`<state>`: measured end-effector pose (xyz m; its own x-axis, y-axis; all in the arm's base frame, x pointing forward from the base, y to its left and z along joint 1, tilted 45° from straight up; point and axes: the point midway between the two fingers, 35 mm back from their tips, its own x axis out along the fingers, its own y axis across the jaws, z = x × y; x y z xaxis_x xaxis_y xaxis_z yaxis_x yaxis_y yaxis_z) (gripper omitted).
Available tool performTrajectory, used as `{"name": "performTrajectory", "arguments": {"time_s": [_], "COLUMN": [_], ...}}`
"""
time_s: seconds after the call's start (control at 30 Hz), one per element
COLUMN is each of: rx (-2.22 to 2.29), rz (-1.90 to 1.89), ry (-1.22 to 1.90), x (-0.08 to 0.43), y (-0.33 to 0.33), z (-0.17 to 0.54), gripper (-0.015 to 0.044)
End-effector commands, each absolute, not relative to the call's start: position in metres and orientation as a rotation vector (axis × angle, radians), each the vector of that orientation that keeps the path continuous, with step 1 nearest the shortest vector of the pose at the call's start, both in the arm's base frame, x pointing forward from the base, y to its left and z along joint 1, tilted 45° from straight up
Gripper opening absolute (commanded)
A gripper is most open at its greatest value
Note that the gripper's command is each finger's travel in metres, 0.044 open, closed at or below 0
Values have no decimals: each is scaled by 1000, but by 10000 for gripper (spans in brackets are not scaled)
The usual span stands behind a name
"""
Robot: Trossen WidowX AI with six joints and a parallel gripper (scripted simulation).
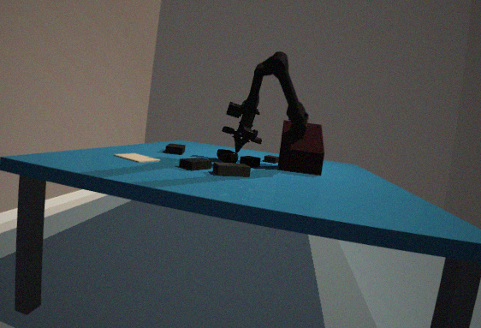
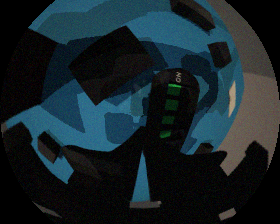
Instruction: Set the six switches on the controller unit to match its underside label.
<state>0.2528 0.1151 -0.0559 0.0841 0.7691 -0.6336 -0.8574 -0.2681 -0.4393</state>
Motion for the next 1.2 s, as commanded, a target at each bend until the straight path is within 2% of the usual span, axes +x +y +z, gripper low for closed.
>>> {"name": "performTrajectory", "arguments": {"time_s": [0.0, 1.17], "rx": [-976, -972], "rz": [1561, 1560], "ry": [126, 124], "x": [252, 254], "y": [120, 142], "z": [-62, -79], "gripper": [0, 0]}}
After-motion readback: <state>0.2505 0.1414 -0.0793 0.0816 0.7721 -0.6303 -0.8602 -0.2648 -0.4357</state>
